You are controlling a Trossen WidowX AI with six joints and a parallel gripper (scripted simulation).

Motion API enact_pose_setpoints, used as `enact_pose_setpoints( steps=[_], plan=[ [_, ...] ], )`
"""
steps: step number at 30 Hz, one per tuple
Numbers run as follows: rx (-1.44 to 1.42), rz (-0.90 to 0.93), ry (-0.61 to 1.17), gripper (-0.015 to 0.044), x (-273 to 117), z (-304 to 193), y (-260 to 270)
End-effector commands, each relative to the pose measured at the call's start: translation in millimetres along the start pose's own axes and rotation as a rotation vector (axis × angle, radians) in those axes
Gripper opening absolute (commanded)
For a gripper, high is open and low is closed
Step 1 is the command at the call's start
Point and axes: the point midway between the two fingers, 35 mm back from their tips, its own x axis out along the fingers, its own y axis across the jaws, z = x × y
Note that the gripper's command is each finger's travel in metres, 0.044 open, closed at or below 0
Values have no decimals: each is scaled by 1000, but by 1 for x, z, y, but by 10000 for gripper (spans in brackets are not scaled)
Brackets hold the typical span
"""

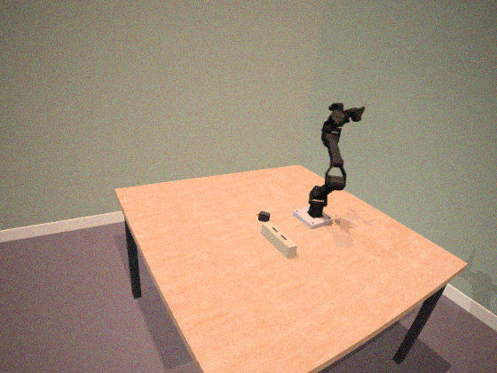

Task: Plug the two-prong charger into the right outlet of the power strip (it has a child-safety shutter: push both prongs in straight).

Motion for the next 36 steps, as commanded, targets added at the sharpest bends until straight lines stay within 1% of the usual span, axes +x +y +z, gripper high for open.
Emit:
enact_pose_setpoints(
  steps=[1, 10, 20, 36],
  plan=[
    [21, 89, -21, 440, -1, 5, 24],
    [67, 297, -58, 440, -12, 16, 80],
    [38, 484, -122, 440, -33, 32, 125],
    [114, 847, -162, 440, -97, 50, 200]
  ],
)
